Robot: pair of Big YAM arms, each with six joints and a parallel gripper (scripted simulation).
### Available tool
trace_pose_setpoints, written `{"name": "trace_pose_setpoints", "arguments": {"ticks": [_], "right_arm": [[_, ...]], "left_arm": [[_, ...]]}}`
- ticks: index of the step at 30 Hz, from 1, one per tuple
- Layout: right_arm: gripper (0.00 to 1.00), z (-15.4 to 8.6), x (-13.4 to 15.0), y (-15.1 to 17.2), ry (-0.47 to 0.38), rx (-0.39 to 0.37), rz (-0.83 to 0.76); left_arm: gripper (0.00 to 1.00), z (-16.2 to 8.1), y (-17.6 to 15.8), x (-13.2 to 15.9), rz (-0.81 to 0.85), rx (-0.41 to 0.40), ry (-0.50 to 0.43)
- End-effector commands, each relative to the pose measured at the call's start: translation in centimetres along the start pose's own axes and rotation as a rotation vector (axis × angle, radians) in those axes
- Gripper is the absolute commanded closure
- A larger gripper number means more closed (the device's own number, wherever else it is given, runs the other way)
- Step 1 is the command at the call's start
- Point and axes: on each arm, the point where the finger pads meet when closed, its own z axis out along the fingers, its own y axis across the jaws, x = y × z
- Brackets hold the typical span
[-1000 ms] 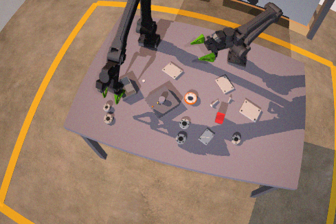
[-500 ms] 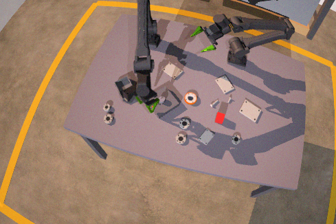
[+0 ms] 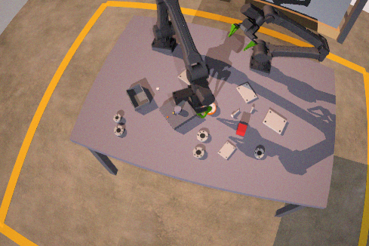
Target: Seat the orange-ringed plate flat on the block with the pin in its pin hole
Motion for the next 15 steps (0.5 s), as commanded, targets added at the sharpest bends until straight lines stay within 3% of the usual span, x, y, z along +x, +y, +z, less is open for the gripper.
{"name": "trace_pose_setpoints", "arguments": {"ticks": [1, 9, 15], "right_arm": [[0.11, 0.8, 1.5, 0.9, -0.007, 0.053, 0.186], [0.11, 2.5, 5.8, -1.4, -0.024, 0.152, 0.215], [0.11, 3.0, 5.9, -1.8, -0.026, 0.169, 0.191]], "left_arm": [[0.0, -3.6, 0.3, -0.9, -0.067, -0.006, -0.013], [0.0, -6.4, 3.6, -2.6, 0.022, -0.093, -0.108], [0.0, -7.3, 4.2, -5.1, 0.097, -0.124, -0.252]]}}
